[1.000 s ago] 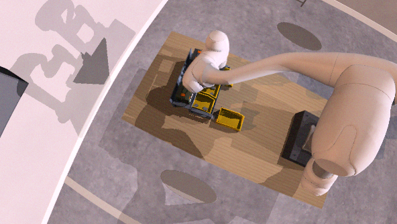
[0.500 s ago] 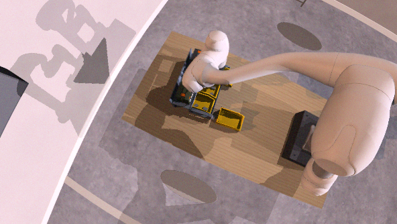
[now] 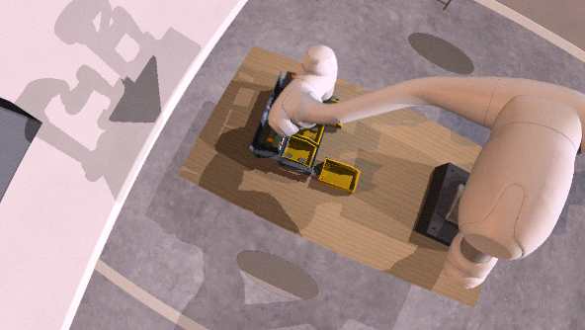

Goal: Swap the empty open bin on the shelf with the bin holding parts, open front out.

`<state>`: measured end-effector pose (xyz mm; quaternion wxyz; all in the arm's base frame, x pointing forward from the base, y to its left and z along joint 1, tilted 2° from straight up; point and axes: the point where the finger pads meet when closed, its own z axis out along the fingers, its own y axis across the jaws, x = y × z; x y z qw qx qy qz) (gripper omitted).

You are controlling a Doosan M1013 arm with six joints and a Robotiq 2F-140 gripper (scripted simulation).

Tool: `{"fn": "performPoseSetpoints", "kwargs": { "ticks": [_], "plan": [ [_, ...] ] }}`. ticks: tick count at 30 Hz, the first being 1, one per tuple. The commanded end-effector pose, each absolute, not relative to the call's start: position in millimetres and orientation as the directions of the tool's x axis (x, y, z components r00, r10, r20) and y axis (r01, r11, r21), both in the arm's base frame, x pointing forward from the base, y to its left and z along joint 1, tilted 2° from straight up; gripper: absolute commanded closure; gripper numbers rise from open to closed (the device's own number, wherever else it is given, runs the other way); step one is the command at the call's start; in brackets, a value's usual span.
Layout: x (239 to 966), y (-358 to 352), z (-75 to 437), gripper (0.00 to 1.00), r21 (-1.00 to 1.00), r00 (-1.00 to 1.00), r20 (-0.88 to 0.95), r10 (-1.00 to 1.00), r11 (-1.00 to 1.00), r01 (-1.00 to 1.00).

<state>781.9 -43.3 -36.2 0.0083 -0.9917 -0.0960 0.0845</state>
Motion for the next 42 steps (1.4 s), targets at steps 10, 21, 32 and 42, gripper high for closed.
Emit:
{"fn": "performPoseSetpoints", "kwargs": {
  "ticks": [10, 21, 32, 42],
  "plan": [
    [783.7, -39.0, -39.2, 0.90, -0.039, 0.967, -0.164, 0.194, -0.981, 0.190],
    [786.6, -38.5, -39.5, 0.90, -0.039, 0.968, -0.160, 0.194, -0.981, 0.190],
    [791.5, -37.5, -40.0, 0.90, -0.039, 0.969, -0.153, 0.194, -0.981, 0.190],
    [796.3, -36.6, -40.4, 0.90, -0.039, 0.970, -0.146, 0.194, -0.981, 0.190]
  ]
}}
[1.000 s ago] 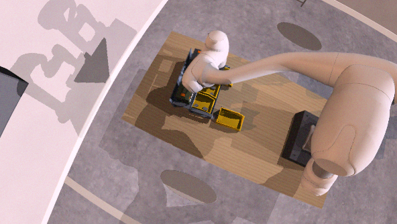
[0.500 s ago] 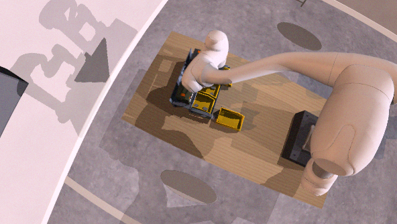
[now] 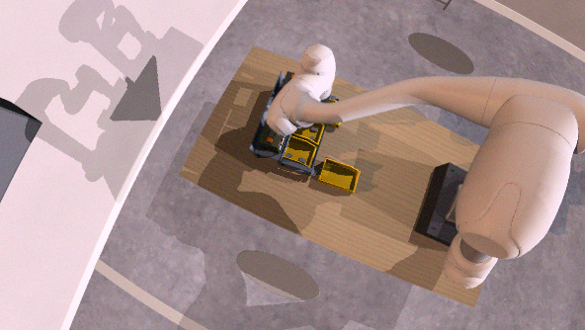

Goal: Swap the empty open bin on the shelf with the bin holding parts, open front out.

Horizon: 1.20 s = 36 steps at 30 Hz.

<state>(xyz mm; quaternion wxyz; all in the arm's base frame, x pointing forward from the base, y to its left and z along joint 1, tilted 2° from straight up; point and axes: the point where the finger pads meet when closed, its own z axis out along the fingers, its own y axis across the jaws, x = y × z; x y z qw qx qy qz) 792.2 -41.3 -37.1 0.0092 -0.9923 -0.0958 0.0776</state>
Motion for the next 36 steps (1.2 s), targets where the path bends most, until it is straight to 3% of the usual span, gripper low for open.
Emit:
{"fn": "performPoseSetpoints", "kwargs": {
  "ticks": [1, 36],
  "plan": [
    [796.8, -36.5, -40.4, 0.90, -0.039, 0.970, -0.145, 0.194, -0.981, 0.190],
    [801.4, -35.7, -40.8, 0.90, -0.039, 0.971, -0.139, 0.194, -0.981, 0.190]
  ]
}}
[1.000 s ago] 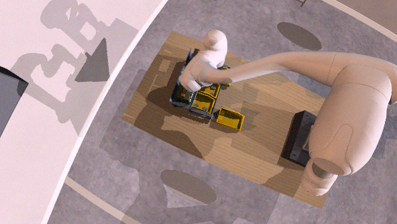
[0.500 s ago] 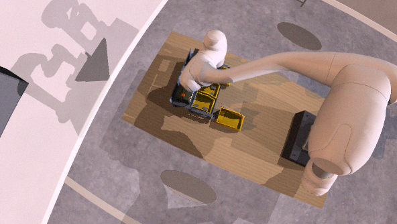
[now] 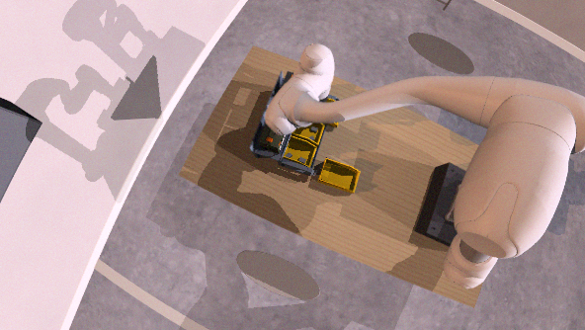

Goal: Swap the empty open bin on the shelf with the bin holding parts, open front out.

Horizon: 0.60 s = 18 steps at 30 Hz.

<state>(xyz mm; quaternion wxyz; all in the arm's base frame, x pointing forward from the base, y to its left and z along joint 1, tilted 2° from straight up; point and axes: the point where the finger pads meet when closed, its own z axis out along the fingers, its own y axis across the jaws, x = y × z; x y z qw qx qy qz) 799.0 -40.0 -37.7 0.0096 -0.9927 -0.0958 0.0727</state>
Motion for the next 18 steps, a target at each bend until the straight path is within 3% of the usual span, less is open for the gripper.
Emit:
{"fn": "performPoseSetpoints", "kwargs": {
  "ticks": [1, 18],
  "plan": [
    [801.4, -35.7, -40.8, 0.90, -0.039, 0.971, -0.139, 0.194, -0.981, 0.190],
    [800.6, -35.7, -43.0, 0.90, -0.038, 0.975, -0.108, 0.193, -0.981, 0.190]
  ]
}}
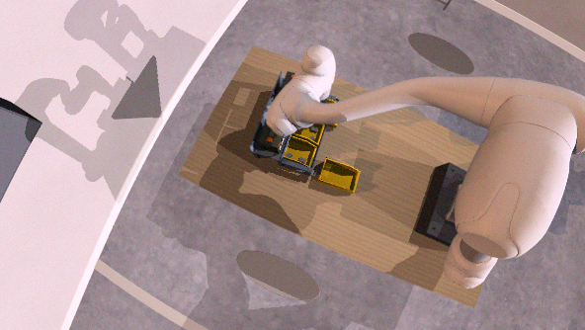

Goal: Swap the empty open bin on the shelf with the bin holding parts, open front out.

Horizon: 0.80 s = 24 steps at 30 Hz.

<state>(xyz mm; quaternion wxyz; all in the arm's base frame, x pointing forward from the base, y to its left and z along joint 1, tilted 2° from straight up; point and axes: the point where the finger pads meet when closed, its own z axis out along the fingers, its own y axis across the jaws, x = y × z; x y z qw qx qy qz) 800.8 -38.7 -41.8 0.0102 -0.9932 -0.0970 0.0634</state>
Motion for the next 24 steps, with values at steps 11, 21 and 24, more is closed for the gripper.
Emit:
{"fn": "performPoseSetpoints", "kwargs": {
  "ticks": [11, 21, 24],
  "plan": [
    [800.6, -35.7, -43.2, 0.90, -0.038, 0.975, -0.106, 0.193, -0.981, 0.190],
    [799.2, -36.6, -42.4, 0.90, -0.040, 0.975, -0.109, 0.193, -0.981, 0.190],
    [798.0, -37.3, -41.8, 0.90, -0.042, 0.975, -0.112, 0.193, -0.981, 0.190]
  ]
}}
